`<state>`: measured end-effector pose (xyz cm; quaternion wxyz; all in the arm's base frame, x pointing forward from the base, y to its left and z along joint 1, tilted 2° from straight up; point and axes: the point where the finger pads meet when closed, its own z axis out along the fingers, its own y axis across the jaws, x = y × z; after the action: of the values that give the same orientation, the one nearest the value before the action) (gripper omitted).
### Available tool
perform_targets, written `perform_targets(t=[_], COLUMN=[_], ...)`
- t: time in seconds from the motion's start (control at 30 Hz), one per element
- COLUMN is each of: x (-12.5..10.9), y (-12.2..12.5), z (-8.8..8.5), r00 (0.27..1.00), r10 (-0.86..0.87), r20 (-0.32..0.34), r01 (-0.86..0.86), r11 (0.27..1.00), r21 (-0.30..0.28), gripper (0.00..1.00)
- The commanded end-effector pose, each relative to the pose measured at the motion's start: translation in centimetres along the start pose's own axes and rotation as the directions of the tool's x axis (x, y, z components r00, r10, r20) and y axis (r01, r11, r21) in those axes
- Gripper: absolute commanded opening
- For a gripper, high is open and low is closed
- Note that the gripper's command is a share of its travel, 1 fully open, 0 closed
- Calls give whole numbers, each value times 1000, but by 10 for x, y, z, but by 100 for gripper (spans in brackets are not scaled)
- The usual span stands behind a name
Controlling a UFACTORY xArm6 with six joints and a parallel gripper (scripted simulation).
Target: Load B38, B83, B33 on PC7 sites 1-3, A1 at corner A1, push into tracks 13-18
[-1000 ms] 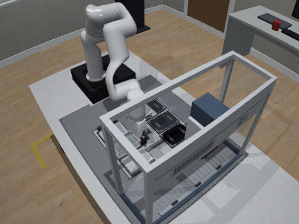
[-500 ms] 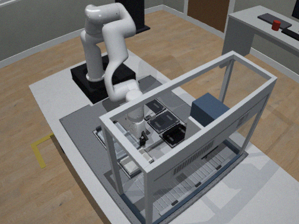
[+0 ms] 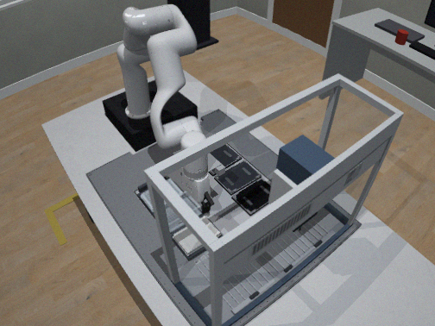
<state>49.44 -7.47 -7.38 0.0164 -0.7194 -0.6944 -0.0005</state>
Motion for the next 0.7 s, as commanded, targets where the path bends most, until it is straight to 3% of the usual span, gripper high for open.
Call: perform_targets(t=[0.0,0.67], x=[-2,-11], y=[2,2], z=[-2,-2], r00=[1000,1000], r10=[0,0], r20=[1,1], r01=[0,0], r11=[1000,1000], r21=[-5,-5], gripper=[100,100])
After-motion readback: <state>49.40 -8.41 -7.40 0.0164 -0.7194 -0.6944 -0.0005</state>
